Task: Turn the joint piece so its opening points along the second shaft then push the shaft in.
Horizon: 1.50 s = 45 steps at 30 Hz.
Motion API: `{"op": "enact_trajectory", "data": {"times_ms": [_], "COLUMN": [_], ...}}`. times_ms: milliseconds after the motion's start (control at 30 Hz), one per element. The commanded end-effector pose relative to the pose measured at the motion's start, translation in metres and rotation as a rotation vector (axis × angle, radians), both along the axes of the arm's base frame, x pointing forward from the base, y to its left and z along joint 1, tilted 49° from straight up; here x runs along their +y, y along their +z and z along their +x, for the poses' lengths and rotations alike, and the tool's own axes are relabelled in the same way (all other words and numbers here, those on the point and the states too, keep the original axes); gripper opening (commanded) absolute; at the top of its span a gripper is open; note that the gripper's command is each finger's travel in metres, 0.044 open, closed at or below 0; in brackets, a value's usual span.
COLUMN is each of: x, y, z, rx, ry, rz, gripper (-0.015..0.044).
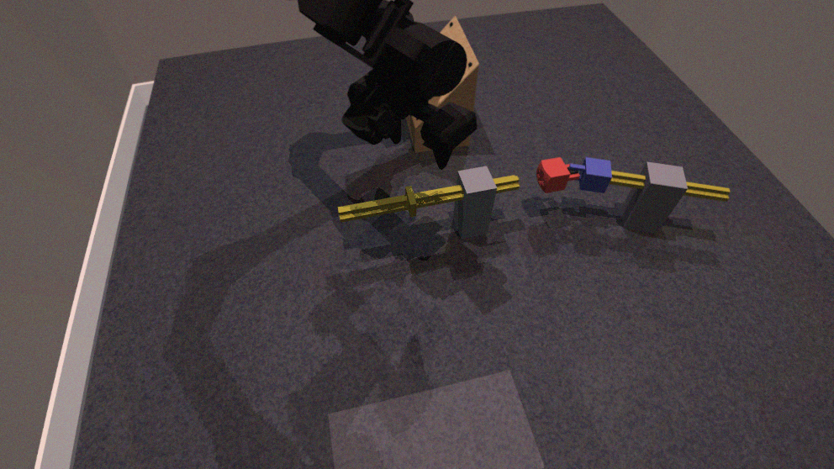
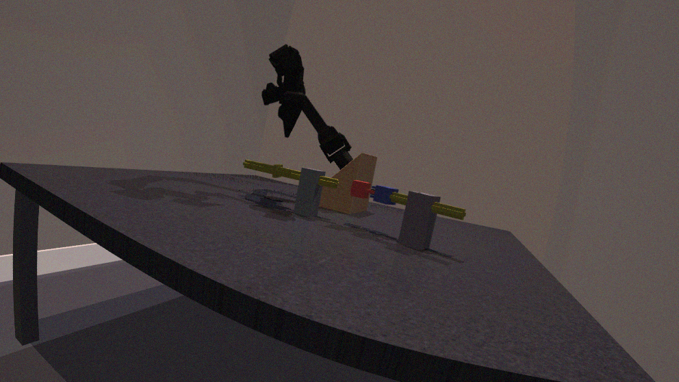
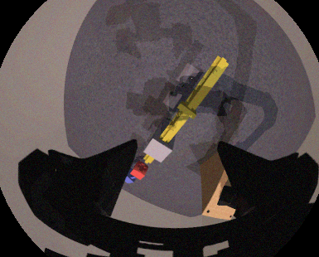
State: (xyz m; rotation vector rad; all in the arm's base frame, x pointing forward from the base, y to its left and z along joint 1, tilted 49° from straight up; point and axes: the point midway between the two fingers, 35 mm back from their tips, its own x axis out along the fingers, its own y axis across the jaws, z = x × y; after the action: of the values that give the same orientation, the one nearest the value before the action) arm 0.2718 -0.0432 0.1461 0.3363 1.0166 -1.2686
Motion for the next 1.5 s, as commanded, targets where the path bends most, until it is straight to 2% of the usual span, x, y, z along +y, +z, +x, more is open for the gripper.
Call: {"op": "enact_trajectory", "data": {"times_ms": [0,600,900,1467], "x": [0.010,0.062,0.061,0.007], "y": [-0.022,-0.127,-0.126,-0.072], "z": [0.003,0.007,0.008,0.013], "rx": [-0.048,-0.269,-0.263,-0.007], "ry": [-0.077,-0.531,-0.515,-0.038], "rz": [0.053,0.321,0.318,0.175], "gripper": [0.0440,0.0440,0.0440,0.0440]}}
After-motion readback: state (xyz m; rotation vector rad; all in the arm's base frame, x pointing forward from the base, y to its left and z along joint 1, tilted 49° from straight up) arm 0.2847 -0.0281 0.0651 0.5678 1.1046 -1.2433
